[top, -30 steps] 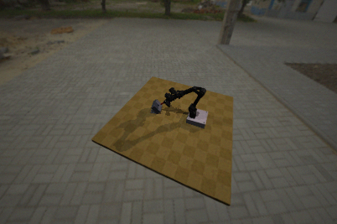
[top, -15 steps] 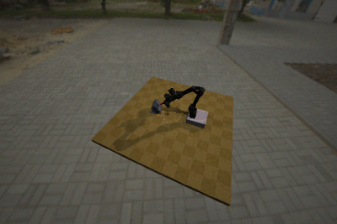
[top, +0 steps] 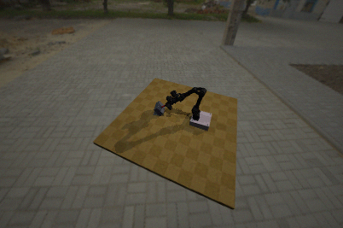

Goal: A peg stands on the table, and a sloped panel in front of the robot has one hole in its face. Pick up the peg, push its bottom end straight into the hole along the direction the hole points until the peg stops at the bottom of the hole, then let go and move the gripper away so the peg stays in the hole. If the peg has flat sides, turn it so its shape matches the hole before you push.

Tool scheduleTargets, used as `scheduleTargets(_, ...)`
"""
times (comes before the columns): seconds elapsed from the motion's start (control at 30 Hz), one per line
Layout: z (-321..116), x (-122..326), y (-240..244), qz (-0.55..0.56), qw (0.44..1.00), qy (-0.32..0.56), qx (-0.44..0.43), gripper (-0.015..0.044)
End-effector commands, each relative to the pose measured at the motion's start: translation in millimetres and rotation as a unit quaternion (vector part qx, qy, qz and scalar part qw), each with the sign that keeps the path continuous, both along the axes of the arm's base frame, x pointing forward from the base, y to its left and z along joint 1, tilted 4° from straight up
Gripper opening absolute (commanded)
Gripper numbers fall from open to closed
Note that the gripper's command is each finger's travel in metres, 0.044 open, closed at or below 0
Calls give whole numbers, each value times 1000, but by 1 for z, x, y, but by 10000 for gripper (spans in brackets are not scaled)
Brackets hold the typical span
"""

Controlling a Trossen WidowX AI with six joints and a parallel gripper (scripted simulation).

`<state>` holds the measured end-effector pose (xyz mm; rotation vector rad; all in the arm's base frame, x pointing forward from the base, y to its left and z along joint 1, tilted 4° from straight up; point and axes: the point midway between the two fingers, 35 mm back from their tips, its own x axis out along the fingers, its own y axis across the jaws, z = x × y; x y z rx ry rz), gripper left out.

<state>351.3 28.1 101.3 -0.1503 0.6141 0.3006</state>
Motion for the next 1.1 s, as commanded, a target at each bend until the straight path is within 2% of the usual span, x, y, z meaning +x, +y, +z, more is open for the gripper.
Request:
scheduleTargets(0.0,0,-1,0,0,1000,1,0,0)
scheduleTargets(1.07,-7,9,1,0,1000,0,0,0)
